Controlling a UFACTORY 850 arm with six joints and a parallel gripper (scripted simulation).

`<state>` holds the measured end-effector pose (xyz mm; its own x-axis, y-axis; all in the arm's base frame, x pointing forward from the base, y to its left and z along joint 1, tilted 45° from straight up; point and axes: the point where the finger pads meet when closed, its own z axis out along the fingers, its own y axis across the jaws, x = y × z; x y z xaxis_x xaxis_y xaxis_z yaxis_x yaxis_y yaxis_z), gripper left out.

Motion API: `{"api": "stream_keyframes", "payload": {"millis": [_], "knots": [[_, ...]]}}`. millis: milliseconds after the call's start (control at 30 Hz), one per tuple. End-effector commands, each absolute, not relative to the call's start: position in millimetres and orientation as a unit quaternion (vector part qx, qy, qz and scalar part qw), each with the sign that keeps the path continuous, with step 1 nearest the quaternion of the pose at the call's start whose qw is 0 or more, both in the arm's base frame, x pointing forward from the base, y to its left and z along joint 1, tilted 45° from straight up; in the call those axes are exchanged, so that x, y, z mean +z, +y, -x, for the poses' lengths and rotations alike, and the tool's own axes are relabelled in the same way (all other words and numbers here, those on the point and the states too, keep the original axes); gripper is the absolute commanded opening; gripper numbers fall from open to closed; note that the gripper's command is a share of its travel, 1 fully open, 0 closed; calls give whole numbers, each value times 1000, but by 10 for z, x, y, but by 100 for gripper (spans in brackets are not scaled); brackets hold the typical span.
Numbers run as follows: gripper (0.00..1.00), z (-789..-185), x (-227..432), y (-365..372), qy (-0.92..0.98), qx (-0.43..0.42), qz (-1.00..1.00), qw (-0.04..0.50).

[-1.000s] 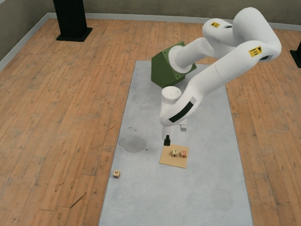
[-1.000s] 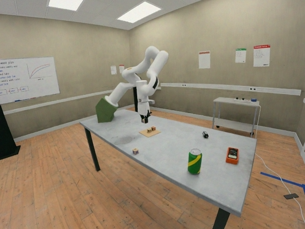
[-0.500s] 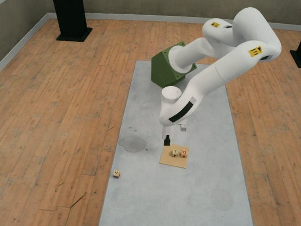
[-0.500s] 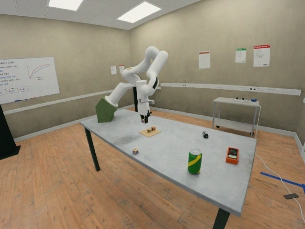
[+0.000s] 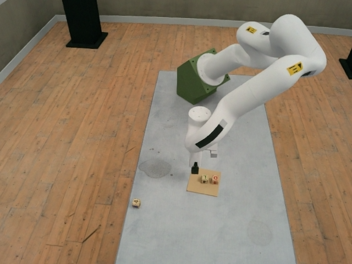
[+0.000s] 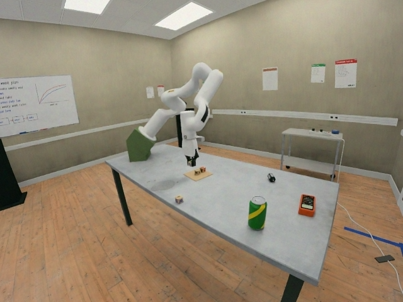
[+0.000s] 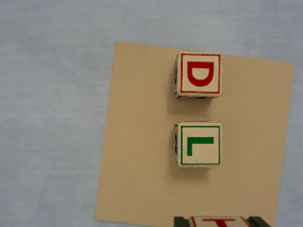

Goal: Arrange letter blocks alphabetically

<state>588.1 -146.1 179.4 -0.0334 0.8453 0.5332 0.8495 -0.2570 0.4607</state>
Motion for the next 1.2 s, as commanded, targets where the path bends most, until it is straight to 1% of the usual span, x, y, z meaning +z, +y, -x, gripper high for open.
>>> {"api": "stream_keyframes", "payload": {"millis": [0, 333, 1167], "knots": [[28, -5978, 1669, -1383, -609, -381, 695, 2], [28, -6194, 1368, -1188, -609, -381, 695, 2], [28, -6234, 1311, -1151, -609, -381, 695, 2]]}}
